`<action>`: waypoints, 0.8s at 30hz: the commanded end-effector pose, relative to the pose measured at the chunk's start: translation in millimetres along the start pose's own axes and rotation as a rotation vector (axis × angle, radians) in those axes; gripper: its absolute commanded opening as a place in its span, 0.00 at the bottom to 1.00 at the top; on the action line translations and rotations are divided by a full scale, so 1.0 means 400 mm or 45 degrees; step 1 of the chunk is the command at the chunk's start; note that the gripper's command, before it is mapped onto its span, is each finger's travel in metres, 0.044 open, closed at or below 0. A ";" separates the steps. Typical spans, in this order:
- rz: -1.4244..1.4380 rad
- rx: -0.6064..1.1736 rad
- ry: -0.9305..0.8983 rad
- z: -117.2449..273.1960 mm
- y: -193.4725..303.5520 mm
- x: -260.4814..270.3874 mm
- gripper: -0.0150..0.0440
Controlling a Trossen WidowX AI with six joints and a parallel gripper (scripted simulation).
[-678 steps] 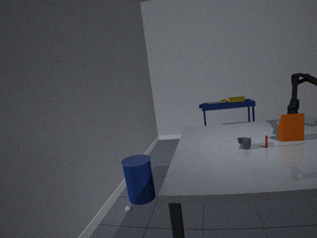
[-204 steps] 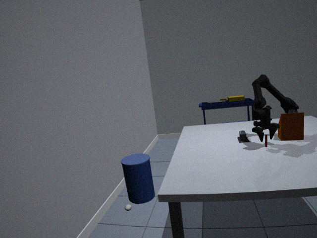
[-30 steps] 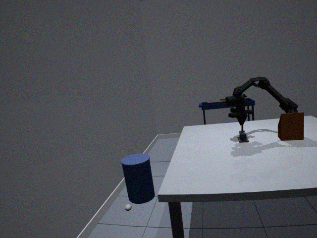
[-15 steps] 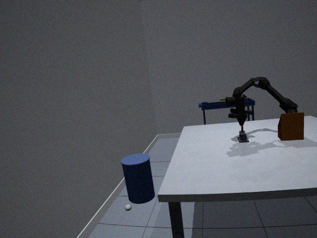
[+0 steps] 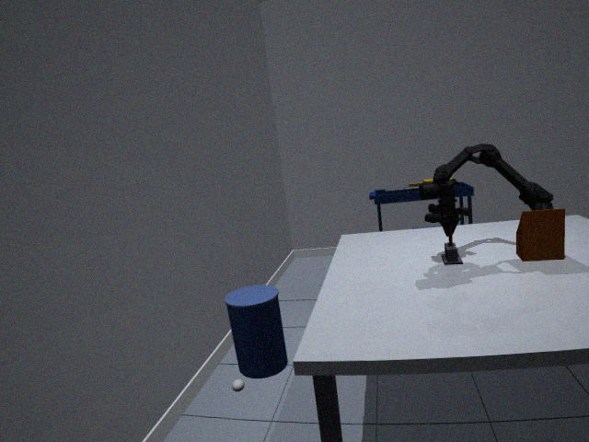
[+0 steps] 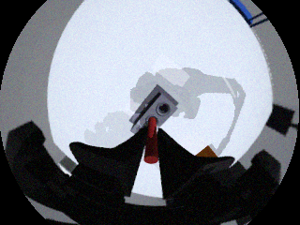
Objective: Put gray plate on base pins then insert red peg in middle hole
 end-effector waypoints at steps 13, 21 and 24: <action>-0.001 0.000 -0.001 -0.004 0.005 -0.003 0.25; -0.002 0.000 0.000 -0.004 0.004 -0.003 0.25; -0.002 0.000 0.000 -0.004 0.004 -0.003 0.25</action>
Point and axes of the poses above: the point midway between the two fingers, 35 mm back from their tips, its own z axis back along the fingers, its own x axis across the jaws, y = z × x, the point moved 9 cm from there along z, back along the fingers, and after that the axes turned 11 degrees about z, right-handed, at the moved point
